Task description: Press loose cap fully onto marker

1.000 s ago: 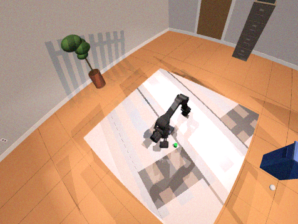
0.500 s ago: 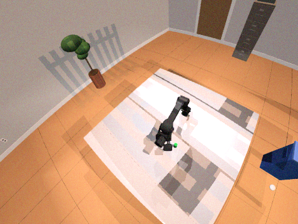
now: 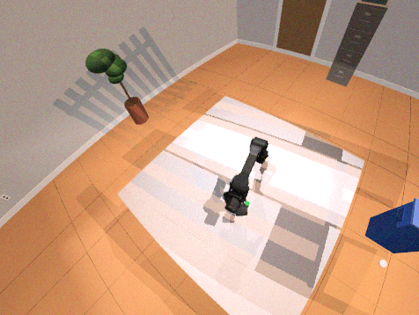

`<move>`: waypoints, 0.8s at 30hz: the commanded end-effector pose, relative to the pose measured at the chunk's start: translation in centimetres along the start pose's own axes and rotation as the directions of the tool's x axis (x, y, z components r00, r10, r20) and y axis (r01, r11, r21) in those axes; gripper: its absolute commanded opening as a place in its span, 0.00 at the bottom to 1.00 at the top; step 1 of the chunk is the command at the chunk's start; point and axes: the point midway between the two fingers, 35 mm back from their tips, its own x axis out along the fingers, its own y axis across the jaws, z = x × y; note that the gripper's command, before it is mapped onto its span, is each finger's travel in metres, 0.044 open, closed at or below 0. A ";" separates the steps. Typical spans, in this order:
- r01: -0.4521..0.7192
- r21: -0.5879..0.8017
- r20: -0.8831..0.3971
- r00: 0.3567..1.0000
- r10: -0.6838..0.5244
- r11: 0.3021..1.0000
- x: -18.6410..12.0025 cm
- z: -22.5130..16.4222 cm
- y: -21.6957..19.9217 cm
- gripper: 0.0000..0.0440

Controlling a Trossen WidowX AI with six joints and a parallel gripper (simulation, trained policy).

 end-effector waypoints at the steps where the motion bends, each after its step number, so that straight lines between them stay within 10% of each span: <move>1: 0.034 -0.011 0.000 0.999 -0.034 0.999 0.8 -0.6 -0.1 0.71; 24: 0.129 -0.140 -0.011 0.991 -0.132 0.982 4.7 -3.2 -0.3 0.63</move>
